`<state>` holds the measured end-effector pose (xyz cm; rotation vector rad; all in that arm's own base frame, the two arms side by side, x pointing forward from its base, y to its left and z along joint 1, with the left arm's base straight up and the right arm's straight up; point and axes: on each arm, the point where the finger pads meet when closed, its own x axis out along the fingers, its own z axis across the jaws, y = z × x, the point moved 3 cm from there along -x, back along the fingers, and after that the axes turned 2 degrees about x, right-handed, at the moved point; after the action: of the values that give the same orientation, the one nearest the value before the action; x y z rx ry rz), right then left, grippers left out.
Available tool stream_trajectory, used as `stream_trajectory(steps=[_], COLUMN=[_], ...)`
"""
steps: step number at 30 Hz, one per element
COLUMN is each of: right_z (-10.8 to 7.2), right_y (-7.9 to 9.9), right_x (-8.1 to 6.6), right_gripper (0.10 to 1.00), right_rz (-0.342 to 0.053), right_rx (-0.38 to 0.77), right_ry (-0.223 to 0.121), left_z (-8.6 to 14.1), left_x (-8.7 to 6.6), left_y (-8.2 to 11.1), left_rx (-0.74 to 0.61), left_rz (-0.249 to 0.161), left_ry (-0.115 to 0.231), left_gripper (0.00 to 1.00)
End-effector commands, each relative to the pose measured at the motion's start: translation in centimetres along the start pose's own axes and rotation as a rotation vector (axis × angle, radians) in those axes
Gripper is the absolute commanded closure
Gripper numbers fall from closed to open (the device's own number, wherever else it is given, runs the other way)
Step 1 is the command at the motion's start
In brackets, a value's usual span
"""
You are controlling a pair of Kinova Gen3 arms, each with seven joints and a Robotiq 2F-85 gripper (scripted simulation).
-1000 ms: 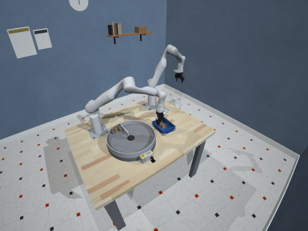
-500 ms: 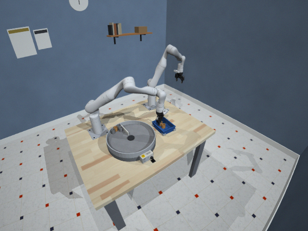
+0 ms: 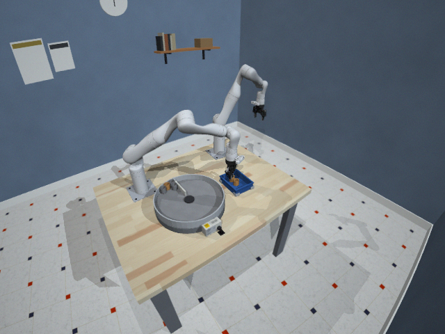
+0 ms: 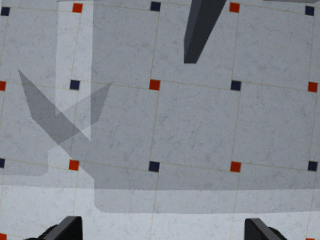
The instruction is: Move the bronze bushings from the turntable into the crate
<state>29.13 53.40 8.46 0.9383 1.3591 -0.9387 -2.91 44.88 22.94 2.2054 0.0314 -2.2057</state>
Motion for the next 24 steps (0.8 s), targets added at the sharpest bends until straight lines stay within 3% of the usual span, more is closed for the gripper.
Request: stream_trajectory(steps=[1, 16, 24], right_z=[0.0, 0.0, 0.0], right_y=[0.0, 0.0, 0.0], right_x=[-0.7, -6.9, -8.2], right_gripper=[0.877, 0.877, 0.877], right_rz=[0.002, 0.002, 0.002], right_rx=[0.0, 0.0, 0.0], right_ry=[0.002, 0.002, 0.002], left_z=[0.0, 0.0, 0.0], left_x=[-0.1, -0.1, -0.1], left_y=[0.0, 0.0, 0.0], left_rx=[0.0, 0.0, 0.0], left_rz=[-0.002, -0.002, -0.002], left_ry=[0.0, 0.0, 0.0], left_gripper=[0.001, 0.001, 0.001])
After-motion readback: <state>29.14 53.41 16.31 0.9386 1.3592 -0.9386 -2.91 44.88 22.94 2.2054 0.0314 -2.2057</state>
